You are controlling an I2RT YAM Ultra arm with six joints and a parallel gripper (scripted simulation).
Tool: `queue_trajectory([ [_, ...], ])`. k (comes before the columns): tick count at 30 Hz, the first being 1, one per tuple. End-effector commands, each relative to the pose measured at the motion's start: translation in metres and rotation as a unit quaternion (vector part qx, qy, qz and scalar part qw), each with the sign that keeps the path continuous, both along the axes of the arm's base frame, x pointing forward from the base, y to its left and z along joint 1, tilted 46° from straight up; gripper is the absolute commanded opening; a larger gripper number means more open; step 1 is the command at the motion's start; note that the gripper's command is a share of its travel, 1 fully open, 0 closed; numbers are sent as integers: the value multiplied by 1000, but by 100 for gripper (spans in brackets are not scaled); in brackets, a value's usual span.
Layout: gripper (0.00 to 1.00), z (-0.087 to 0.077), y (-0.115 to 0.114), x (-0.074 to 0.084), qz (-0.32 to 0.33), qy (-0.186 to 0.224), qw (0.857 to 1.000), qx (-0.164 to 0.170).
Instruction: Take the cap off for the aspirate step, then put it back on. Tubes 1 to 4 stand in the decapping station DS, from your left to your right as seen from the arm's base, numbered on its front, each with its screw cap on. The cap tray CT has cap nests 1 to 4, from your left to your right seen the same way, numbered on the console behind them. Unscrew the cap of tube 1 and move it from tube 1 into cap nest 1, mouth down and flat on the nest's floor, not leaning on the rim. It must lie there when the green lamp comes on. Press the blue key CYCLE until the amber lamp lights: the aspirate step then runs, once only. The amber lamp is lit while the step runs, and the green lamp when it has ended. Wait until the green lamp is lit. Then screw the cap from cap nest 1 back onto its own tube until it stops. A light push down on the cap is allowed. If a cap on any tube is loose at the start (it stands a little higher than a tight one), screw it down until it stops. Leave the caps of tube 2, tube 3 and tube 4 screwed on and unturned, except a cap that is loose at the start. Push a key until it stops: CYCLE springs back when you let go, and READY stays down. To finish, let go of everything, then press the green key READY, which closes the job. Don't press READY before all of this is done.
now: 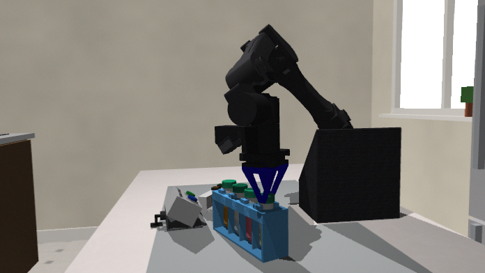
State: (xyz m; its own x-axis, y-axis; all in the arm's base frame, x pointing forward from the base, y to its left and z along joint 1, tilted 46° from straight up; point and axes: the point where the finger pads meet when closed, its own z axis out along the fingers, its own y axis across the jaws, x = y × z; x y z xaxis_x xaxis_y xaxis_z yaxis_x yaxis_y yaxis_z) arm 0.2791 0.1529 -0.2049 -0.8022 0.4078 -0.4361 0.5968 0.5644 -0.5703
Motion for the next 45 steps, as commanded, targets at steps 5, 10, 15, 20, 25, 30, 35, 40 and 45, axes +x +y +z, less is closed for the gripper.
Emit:
queue_trajectory([
  [5, 0, 3, 4, 2, 129, 122, 984, -1],
  [10, 0, 3, 4, 2, 197, 192, 961, -3],
  [15, 0, 3, 4, 2, 279, 277, 920, -6],
  [20, 0, 3, 4, 2, 356, 357, 864, -8],
  [25, 0, 3, 4, 2, 400, 402, 823, -10],
  [30, 0, 3, 4, 2, 468, 473, 746, -12],
  [35, 0, 3, 5, 2, 529, 536, 657, -14],
  [40, 0, 3, 5, 2, 562, 570, 599, -15],
  [45, 0, 3, 5, 2, 609, 620, 495, -17],
])
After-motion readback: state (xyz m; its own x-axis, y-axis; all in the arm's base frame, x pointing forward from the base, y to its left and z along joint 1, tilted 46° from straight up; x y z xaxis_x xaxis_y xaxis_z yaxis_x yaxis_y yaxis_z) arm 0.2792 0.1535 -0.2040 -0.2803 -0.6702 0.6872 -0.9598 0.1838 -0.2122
